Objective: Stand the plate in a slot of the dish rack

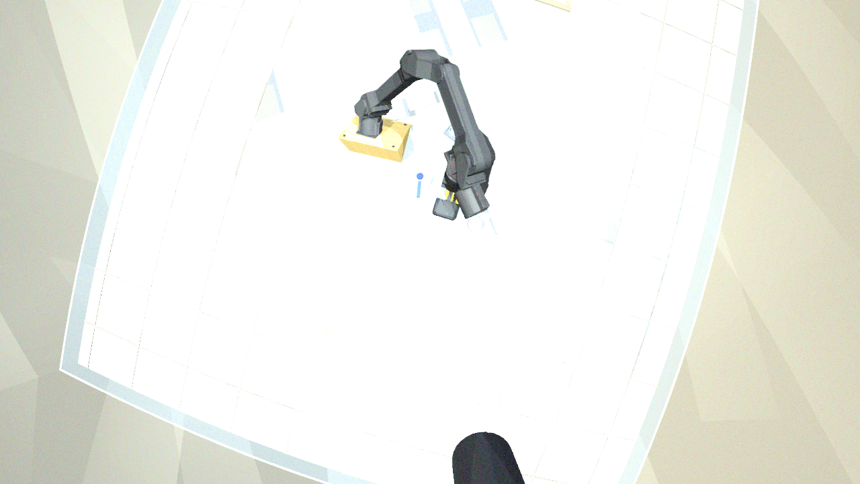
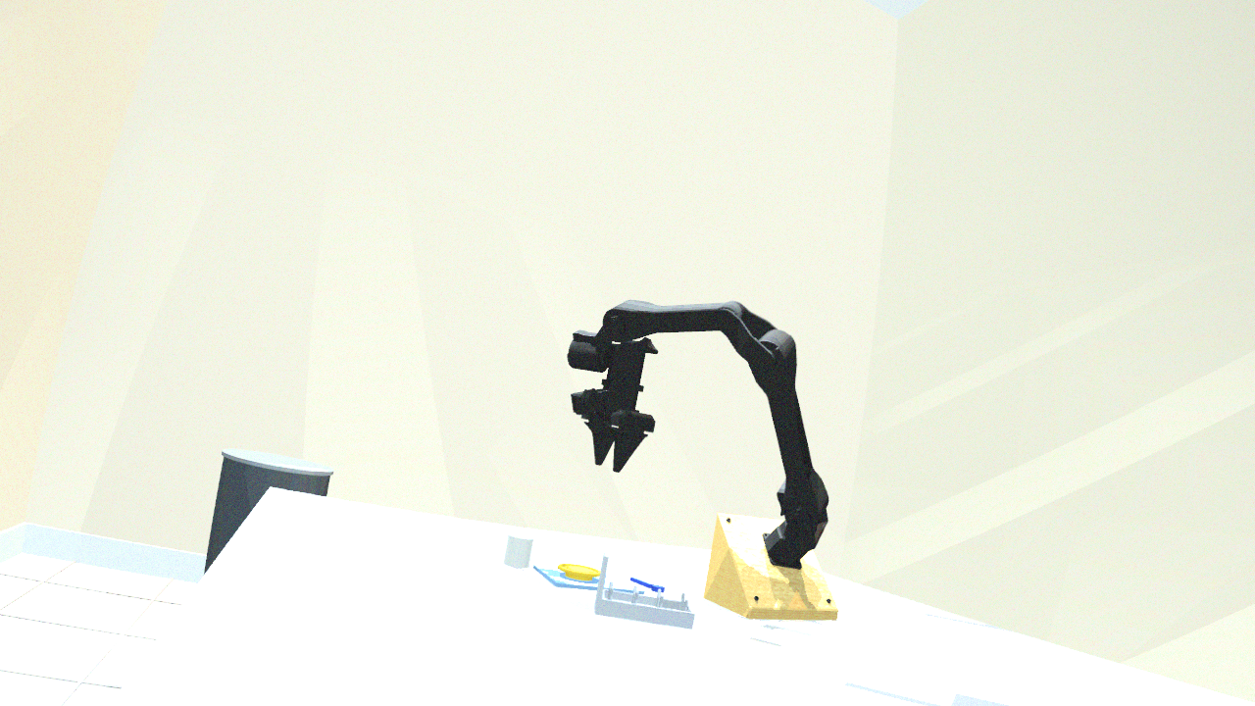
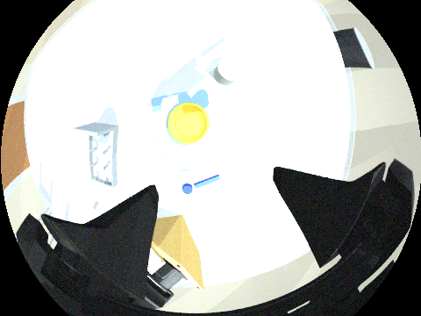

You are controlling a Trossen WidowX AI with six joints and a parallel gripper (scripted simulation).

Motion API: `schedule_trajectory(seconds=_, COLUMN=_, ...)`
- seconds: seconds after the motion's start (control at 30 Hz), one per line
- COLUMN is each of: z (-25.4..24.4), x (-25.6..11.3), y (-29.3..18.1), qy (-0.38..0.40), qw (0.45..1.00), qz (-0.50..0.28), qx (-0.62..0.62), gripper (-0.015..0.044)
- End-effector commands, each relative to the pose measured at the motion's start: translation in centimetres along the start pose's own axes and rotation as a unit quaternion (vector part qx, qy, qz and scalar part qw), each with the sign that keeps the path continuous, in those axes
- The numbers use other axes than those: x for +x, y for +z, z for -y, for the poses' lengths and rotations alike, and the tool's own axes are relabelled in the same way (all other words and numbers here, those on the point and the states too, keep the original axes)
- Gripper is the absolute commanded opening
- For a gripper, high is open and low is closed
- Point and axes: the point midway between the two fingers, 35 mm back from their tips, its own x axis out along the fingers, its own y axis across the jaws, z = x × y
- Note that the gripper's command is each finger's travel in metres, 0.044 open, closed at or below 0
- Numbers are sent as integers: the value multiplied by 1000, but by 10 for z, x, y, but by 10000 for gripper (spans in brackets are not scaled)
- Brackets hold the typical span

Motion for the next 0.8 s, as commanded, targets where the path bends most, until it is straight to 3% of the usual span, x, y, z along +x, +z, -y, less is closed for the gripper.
schedule_trajectory(seconds=0.0, z=-15, x=8, y=17, qy=23, qw=1000, qz=4, qx=-17, gripper=400)
schedule_trajectory(seconds=0.13, z=-16, x=17, y=19, qy=23, qw=1000, qz=4, qx=-17, gripper=400)
schedule_trajectory(seconds=0.4, z=-30, x=120, y=24, qy=25, qw=1000, qz=5, qx=-18, gripper=400)
schedule_trajectory(seconds=0.77, z=-24, x=131, y=22, qy=25, qw=1000, qz=5, qx=-18, gripper=400)
